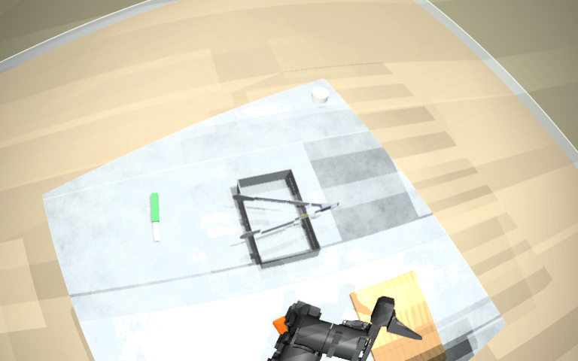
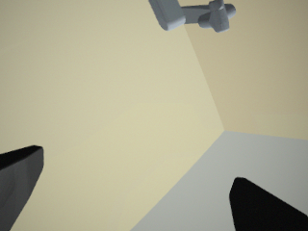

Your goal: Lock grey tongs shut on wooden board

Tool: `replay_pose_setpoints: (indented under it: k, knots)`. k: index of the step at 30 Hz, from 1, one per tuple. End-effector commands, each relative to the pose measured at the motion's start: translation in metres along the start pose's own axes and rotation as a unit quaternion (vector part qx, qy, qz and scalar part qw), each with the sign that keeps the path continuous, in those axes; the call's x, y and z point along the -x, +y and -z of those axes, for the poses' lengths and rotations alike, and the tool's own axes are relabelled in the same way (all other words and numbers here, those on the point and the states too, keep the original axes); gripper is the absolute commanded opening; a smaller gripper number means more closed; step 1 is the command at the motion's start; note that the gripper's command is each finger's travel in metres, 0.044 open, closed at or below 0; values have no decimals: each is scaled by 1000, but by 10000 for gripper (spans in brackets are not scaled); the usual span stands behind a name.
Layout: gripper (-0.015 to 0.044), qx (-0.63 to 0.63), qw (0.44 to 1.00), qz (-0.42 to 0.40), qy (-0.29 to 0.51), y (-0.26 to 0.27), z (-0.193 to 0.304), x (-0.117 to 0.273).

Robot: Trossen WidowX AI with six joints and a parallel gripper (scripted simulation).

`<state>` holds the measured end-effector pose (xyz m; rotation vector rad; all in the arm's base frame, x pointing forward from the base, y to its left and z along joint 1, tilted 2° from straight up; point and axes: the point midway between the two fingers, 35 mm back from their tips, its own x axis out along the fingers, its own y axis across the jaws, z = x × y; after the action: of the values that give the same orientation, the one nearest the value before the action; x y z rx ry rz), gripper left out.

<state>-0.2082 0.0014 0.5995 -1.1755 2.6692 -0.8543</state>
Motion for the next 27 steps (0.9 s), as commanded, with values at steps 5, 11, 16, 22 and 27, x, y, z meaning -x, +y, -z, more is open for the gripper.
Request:
replay_pose_setpoints:
  k: [5, 11, 16, 22, 27]
  knots:
    - [440, 25, 1000, 10, 5, -11, -2, -1]
    - [440, 76, 995, 53, 30, -46, -8, -2]
    - [440, 162, 980, 105, 45, -102, -27, -3]
    - [440, 284, 940, 180, 63, -172, -64, 5]
    - [440, 382, 887, 247, 78, -230, -105, 19]
